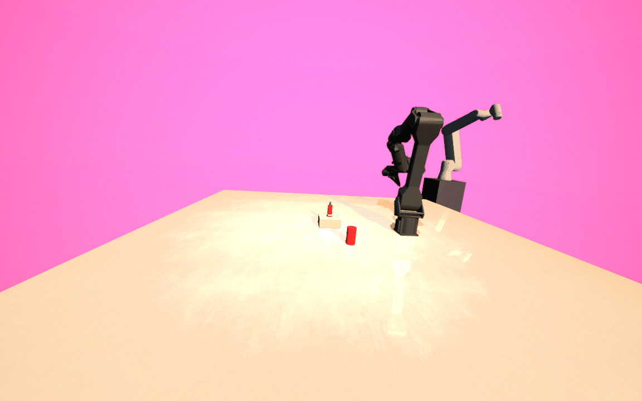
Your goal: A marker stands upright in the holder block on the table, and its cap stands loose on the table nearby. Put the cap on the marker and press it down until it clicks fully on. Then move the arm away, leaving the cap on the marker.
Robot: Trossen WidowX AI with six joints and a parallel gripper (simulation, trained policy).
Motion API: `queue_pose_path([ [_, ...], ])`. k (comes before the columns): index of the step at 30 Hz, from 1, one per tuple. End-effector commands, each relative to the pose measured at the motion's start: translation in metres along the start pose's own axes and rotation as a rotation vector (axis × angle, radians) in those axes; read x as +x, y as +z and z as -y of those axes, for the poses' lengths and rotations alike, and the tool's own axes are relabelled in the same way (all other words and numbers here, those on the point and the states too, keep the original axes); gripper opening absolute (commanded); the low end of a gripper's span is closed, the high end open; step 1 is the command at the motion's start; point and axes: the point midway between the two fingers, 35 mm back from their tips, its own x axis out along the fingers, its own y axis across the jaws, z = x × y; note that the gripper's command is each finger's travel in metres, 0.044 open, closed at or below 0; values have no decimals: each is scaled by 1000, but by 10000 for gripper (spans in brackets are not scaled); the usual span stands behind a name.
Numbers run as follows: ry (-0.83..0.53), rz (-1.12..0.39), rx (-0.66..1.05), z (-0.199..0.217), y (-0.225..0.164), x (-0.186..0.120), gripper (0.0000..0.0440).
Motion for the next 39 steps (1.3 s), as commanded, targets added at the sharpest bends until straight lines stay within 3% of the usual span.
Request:
queue_pose_path([
  [1, 22, -2, 10, -10, -1, -1, 303],
  [39, 218, -70, 92, -104, -42, -27, 304],
])
